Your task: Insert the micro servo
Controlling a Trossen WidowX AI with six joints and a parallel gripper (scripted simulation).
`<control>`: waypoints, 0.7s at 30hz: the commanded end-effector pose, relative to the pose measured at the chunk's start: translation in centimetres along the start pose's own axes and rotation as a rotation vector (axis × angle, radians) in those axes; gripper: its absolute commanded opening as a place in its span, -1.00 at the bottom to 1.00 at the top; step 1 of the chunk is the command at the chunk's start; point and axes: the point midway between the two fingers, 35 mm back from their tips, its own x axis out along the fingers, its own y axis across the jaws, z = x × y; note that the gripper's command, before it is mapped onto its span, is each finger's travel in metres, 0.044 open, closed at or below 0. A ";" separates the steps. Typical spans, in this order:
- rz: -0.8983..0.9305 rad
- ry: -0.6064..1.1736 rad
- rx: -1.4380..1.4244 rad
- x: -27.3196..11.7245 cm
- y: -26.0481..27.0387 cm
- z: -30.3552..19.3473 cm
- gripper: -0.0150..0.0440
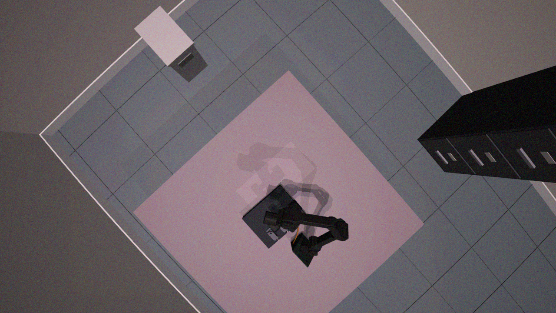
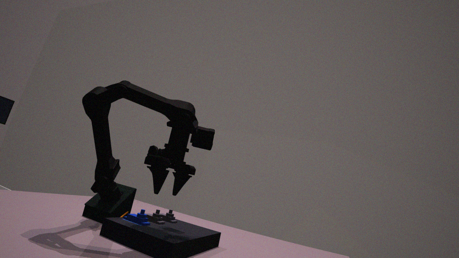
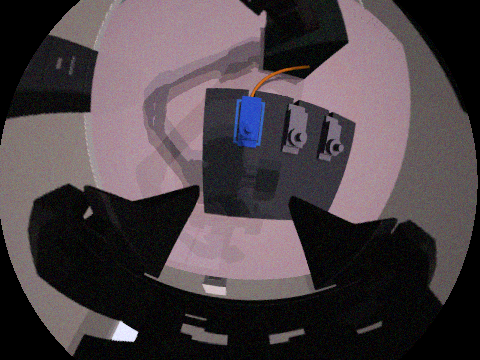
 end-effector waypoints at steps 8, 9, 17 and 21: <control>-0.004 0.018 -0.046 -2.8 -0.1 -1.4 1.00; -0.008 0.029 -0.063 -3.7 -0.2 -1.2 1.00; -0.012 0.041 -0.080 -4.6 -0.2 -1.0 1.00; -0.012 0.041 -0.080 -4.6 -0.2 -1.0 1.00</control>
